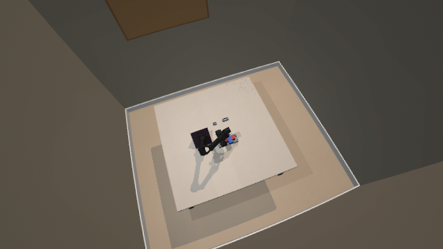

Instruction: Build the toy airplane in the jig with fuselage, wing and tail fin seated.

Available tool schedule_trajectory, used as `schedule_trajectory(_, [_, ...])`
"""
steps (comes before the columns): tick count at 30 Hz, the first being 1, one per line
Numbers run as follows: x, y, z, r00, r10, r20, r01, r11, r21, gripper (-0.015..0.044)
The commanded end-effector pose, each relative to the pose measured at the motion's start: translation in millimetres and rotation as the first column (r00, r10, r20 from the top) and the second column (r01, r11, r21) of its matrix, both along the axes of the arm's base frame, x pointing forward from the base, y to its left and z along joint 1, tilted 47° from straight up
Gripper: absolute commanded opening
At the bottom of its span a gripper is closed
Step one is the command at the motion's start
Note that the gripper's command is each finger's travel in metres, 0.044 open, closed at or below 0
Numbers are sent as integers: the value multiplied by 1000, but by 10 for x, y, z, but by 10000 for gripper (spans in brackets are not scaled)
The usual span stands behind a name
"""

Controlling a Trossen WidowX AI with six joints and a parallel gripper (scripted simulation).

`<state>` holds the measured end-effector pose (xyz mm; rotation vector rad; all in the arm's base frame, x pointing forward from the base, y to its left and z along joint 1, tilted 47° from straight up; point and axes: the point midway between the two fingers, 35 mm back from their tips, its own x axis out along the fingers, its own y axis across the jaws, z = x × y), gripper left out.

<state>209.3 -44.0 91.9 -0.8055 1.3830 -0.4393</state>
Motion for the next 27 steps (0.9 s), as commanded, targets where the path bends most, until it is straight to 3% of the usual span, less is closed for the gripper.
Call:
schedule_trajectory(1, [1, 1, 3, 1000, -1, 1, 1, 1000, 0, 260])
schedule_trajectory(7, [2, 62, 46, 1000, 4, 0, -4, 1000, 4, 260])
schedule_trajectory(15, [-148, 639, 607, 1000, 4, -5, -4, 1000, -2, 260])
schedule_trajectory(27, [-132, 673, 600, 1000, 3, -4, -3, 1000, -3, 260])
